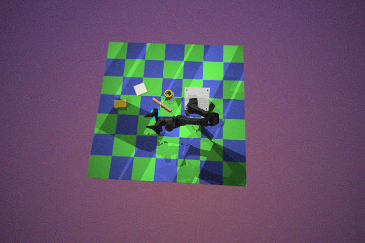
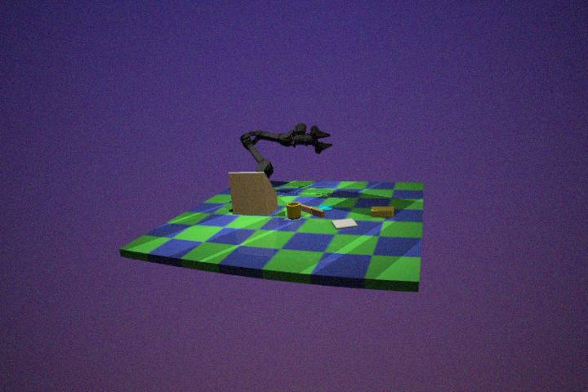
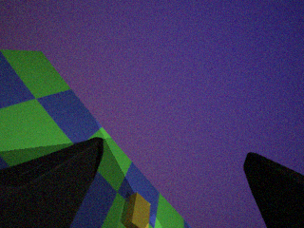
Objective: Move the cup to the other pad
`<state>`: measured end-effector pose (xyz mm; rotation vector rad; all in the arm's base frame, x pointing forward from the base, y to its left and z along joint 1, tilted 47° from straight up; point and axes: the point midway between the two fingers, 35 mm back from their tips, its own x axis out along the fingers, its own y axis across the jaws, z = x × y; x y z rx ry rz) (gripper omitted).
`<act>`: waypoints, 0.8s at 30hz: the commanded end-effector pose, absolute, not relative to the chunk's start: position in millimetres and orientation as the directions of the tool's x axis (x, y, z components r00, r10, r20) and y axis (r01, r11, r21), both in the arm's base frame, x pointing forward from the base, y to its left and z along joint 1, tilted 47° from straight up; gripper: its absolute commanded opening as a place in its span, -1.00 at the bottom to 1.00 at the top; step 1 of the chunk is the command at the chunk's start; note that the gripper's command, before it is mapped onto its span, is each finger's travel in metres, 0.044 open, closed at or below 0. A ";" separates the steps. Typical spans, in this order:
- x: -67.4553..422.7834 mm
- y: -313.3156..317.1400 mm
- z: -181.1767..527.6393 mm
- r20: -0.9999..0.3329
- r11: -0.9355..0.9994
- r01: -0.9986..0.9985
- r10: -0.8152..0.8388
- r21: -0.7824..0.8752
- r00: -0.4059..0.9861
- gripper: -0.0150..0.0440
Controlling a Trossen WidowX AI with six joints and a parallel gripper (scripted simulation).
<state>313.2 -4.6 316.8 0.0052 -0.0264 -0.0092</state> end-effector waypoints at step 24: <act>281.4 -95.7 -8.3 -0.911 0.725 -0.689 0.280 -0.005 0.302 0.07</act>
